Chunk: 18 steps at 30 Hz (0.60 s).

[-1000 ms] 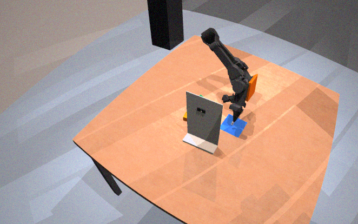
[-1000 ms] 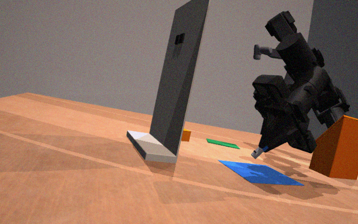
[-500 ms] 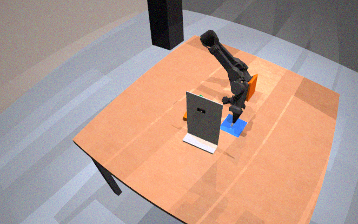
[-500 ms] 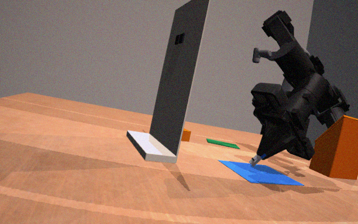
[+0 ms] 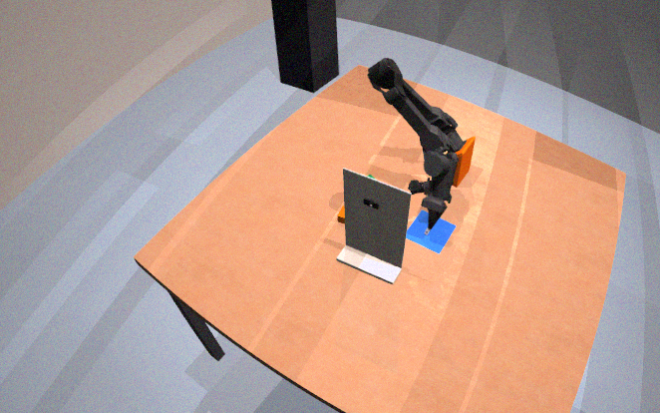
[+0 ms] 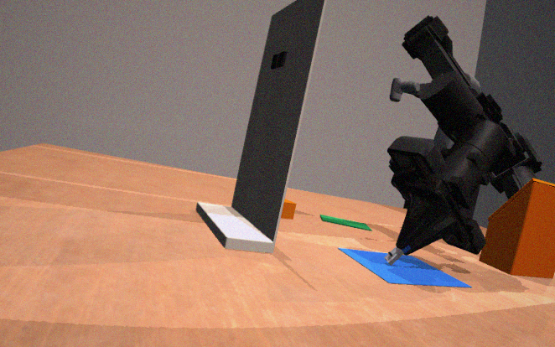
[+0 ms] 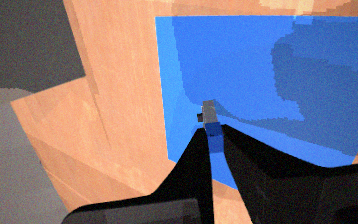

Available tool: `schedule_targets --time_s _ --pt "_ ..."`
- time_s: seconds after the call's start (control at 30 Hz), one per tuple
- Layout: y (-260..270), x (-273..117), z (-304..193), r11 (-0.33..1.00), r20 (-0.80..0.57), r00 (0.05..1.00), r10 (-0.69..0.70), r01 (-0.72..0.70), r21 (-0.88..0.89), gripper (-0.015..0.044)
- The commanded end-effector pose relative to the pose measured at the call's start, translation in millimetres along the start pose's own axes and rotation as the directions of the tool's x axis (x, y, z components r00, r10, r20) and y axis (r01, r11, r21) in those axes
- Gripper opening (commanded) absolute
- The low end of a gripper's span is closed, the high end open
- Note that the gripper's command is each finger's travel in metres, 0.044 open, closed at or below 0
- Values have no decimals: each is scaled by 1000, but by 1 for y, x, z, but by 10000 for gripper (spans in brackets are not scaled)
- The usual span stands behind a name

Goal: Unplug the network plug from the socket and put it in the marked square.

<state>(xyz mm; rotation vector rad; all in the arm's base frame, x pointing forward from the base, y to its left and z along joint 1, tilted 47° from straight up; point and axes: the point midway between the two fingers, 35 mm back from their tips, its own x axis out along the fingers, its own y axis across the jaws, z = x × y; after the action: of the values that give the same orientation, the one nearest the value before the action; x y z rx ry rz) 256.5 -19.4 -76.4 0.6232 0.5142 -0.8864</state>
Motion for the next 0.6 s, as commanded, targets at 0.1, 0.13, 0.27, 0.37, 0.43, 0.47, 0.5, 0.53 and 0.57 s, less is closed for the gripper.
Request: schedule_targets --time_s 0.1,0.13,0.27,0.37,0.43,0.47,0.5,0.53,0.57 --pt "-2 3 0 1000 -5 1000 -1 1 -5 0" --pt "0 2 1 1000 0 1000 0 0 0 0" --pt "0 2 1 1000 0 1000 0 0 0 0" --pt "0 2 1 1000 0 1000 0 0 0 53" --pt "0 2 1 1000 0 1000 0 0 0 105" --pt "0 2 1 1000 0 1000 0 0 0 131" --pt "0 2 1 1000 0 1000 0 0 0 156" --pt "0 2 1 1000 0 1000 0 0 0 156" --pt "0 2 1 1000 0 1000 0 0 0 156"
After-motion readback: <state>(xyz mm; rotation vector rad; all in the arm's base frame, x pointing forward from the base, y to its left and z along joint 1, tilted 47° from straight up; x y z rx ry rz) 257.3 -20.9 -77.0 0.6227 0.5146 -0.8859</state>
